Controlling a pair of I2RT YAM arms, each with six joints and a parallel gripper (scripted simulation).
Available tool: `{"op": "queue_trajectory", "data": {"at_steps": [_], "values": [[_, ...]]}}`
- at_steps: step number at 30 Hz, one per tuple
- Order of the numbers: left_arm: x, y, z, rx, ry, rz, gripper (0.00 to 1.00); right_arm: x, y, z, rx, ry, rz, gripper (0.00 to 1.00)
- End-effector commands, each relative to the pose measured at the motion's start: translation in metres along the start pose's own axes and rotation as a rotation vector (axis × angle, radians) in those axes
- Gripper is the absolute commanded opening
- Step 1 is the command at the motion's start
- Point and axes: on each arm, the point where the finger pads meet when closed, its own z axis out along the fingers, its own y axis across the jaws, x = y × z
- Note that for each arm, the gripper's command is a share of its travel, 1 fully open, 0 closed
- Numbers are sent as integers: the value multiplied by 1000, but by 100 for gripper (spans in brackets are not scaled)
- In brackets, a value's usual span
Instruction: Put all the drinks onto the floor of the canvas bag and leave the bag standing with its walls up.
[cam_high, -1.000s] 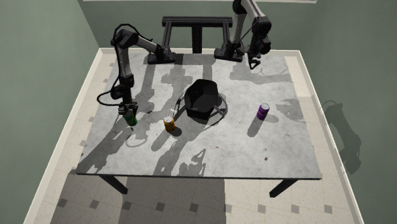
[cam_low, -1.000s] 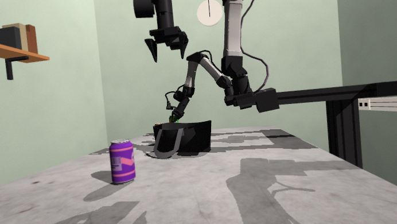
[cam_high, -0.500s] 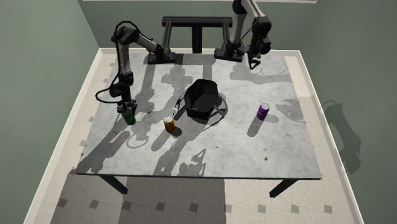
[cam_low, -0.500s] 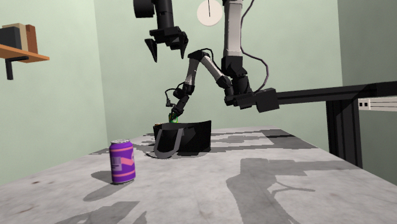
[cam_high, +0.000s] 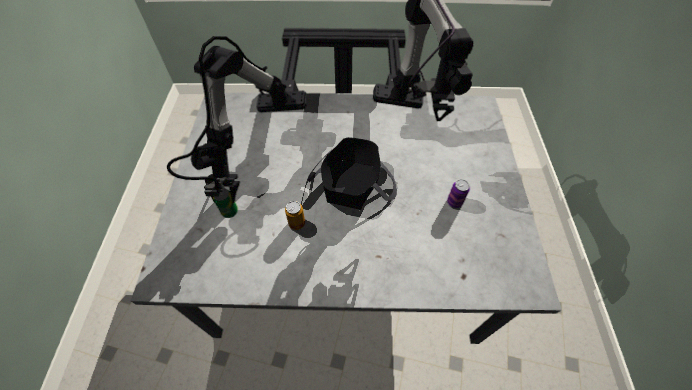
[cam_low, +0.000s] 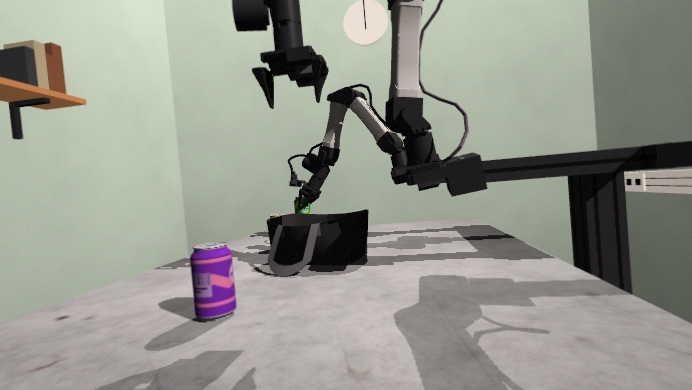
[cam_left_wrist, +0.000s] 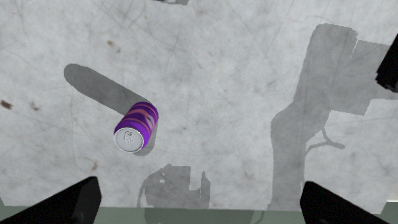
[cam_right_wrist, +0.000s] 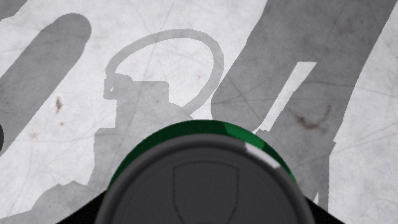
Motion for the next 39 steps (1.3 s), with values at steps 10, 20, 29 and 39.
{"op": "queue_trajectory", "data": {"at_steps": [10,20,29,39], "values": [[-1,3,-2,-19,-4,4,100,-52,-7,-29,26,-105,-20,70],[-1,3,-2,-19,-4,4,100,-60,-5,-46,21,-90,-16,70],[-1,3,-2,-19,-4,4,100,-83,-14,-61,46,-143,-33,70],[-1,3,-2,-19,-4,4,100,-85,-19,-61,61,-162,-38,70]]}}
